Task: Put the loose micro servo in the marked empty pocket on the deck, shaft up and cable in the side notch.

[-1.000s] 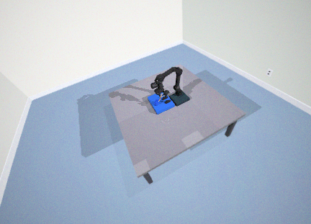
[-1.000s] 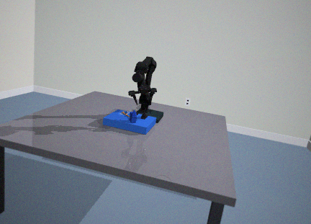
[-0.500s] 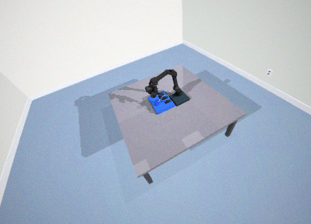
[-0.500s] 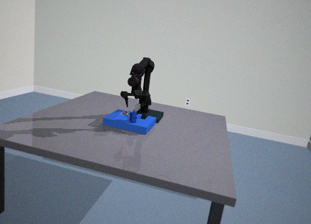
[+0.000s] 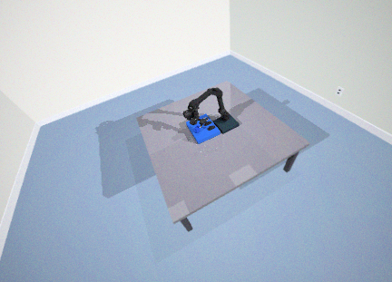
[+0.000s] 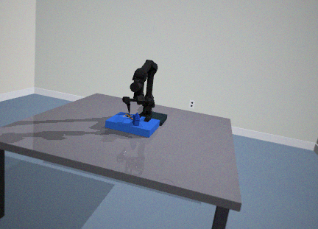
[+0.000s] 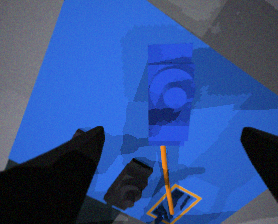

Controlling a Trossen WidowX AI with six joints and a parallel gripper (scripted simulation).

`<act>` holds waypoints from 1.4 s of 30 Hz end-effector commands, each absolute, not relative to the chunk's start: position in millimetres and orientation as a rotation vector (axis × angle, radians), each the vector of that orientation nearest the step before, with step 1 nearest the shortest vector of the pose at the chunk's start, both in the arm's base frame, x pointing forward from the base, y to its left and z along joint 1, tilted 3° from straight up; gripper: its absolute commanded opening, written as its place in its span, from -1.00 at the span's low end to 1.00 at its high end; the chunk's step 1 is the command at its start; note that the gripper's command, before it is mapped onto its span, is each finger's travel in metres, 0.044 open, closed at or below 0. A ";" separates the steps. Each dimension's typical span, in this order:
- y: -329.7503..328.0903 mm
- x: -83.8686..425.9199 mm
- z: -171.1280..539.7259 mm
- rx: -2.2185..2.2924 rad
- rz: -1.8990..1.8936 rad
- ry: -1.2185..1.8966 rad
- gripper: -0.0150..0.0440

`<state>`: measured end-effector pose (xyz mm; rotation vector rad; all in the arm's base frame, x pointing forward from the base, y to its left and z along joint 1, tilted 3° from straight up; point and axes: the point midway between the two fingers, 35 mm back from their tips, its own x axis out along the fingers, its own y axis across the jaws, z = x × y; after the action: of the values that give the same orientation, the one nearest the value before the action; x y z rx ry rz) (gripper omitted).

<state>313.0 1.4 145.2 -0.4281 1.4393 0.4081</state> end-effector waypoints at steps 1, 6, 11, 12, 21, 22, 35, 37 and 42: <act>0.8 312.6 138.6 -0.435 0.409 1.444 1.00; 0.9 313.3 131.0 -0.435 0.409 1.444 1.00; 0.9 313.8 123.3 -0.435 0.409 1.444 1.00; 0.9 313.8 122.5 -0.435 0.409 1.444 1.00; 0.9 313.8 122.3 -0.435 0.409 1.444 0.29; 0.9 313.8 122.3 -0.435 0.409 1.444 0.20; 0.9 313.5 129.8 -0.435 0.409 1.444 -0.49; 1.0 312.6 136.6 -0.434 0.409 1.444 -0.49; 0.9 303.5 151.3 -0.435 0.410 1.445 -0.49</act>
<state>306.4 1.4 137.3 -0.4265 1.4621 0.4138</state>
